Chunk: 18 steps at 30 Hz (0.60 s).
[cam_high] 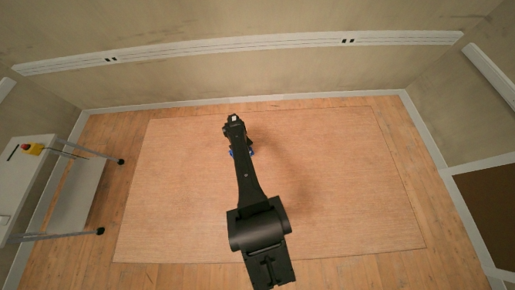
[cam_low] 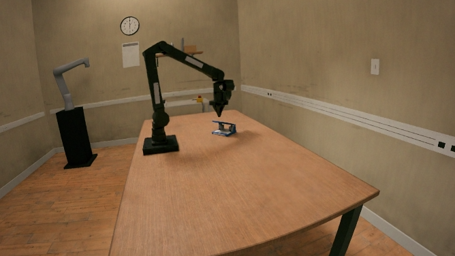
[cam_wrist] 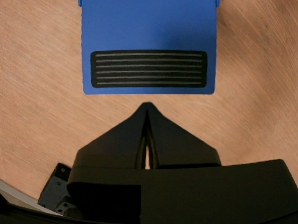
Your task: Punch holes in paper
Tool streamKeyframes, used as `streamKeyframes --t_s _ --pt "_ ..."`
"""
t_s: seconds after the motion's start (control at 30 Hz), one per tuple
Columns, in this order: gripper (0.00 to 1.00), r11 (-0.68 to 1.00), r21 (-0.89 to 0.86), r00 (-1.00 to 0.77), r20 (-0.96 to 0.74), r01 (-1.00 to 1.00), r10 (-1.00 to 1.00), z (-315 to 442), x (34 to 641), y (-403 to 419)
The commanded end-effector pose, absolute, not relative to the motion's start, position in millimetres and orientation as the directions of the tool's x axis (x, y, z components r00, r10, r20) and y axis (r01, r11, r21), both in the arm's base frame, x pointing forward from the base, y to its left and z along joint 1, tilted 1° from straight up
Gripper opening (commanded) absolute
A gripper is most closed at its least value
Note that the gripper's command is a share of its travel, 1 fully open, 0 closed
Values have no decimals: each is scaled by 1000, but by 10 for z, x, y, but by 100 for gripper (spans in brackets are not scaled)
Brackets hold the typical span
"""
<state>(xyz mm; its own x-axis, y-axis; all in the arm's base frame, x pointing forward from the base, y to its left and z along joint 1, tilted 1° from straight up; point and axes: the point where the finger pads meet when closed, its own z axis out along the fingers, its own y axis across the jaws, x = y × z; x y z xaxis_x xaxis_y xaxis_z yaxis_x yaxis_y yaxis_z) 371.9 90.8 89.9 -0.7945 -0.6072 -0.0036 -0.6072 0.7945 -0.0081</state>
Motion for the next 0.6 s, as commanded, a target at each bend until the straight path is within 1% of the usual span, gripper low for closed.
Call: streamKeyframes --t_s 0.0,0.23,0.57 --pt "0 792 -17 -791 -16 -611 -611 845 3775 878" --pt "0 789 -15 -789 -11 -614 -614 731 3758 876" --pt "0 790 -26 -789 -35 -612 -613 771 3799 876"
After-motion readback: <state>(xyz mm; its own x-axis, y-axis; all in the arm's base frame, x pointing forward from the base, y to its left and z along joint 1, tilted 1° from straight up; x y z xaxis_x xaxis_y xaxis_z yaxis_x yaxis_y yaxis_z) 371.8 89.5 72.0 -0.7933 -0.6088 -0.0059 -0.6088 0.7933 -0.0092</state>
